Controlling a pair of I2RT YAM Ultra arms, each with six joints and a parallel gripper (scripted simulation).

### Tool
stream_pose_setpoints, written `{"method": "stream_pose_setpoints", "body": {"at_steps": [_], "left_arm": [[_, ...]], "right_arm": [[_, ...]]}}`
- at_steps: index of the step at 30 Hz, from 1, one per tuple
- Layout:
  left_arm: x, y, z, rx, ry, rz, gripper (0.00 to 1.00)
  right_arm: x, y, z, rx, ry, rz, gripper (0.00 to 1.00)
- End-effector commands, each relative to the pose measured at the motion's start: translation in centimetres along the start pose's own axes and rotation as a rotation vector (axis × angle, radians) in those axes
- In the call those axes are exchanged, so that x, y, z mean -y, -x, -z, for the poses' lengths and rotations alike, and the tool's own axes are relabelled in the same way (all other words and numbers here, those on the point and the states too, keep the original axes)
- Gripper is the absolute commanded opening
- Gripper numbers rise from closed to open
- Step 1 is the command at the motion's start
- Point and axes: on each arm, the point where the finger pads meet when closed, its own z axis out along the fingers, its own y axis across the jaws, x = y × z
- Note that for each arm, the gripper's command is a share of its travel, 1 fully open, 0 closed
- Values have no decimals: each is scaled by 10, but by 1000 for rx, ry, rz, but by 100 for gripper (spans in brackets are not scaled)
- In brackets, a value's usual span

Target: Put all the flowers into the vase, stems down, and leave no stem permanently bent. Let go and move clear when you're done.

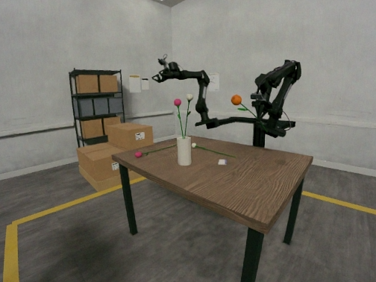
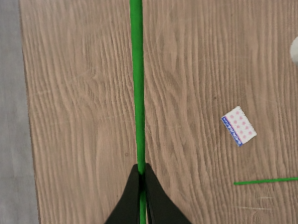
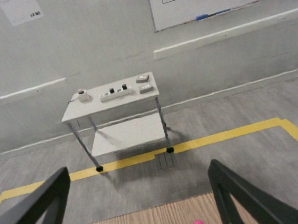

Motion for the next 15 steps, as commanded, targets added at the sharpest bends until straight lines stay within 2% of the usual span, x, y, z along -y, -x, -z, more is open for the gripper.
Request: {"method": "stream_pose_setpoints", "body": {"at_steps": [1,9,11,15], "left_arm": [[0,14,27,92,5,2,0],[-2,46,76,283,4,5,0],[-2,46,76,283,4,5,0],[-2,54,90,372,4,3,0]], "right_arm": [[0,-2,-4,-4,2,-2,100],[0,-2,-4,-4,2,-2,100],[0,-2,-4,-4,2,-2,100],[0,-2,-4,-4,2,-2,100]]}}
